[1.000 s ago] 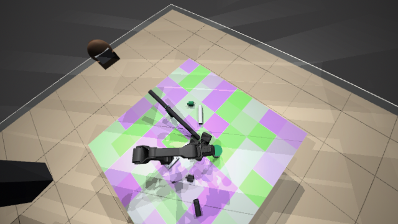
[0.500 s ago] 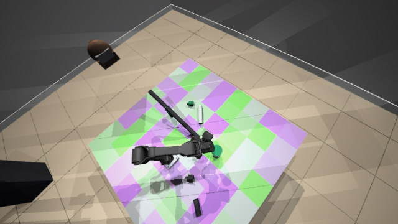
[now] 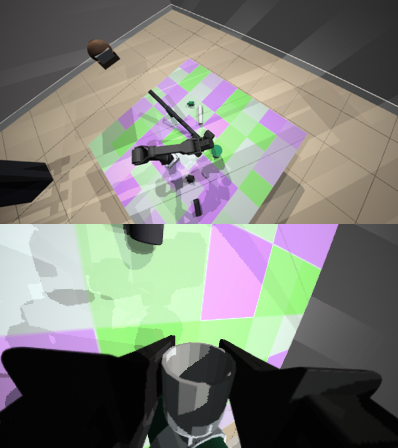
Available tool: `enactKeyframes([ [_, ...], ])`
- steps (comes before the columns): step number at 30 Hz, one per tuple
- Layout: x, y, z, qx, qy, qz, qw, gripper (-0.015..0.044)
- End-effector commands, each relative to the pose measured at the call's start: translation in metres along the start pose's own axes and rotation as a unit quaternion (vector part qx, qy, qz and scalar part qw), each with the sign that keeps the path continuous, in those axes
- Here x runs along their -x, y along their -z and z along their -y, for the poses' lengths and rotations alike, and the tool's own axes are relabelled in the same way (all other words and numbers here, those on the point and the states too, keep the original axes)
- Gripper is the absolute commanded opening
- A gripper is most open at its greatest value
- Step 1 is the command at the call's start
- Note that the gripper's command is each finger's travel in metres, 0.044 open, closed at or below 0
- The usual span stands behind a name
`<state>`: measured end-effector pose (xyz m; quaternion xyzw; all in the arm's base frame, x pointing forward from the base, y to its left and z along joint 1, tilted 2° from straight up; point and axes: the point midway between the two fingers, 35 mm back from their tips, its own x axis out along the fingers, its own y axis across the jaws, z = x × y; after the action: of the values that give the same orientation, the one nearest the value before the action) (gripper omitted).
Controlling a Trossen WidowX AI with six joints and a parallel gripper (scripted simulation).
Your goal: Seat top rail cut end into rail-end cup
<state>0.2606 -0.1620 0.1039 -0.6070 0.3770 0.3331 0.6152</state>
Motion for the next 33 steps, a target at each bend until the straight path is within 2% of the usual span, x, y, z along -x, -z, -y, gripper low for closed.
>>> enactKeyframes([
  [1, -0.0011, 0.0007, 0.0024, -0.012, 0.001, -0.009, 1.0, 0.0],
  [25, 0.0001, 0.0, -0.0006, 0.002, 0.0, 0.001, 1.0, 0.0],
  [33, 0.0001, 0.0, -0.0006, 0.002, 0.0, 0.001, 1.0, 0.021],
])
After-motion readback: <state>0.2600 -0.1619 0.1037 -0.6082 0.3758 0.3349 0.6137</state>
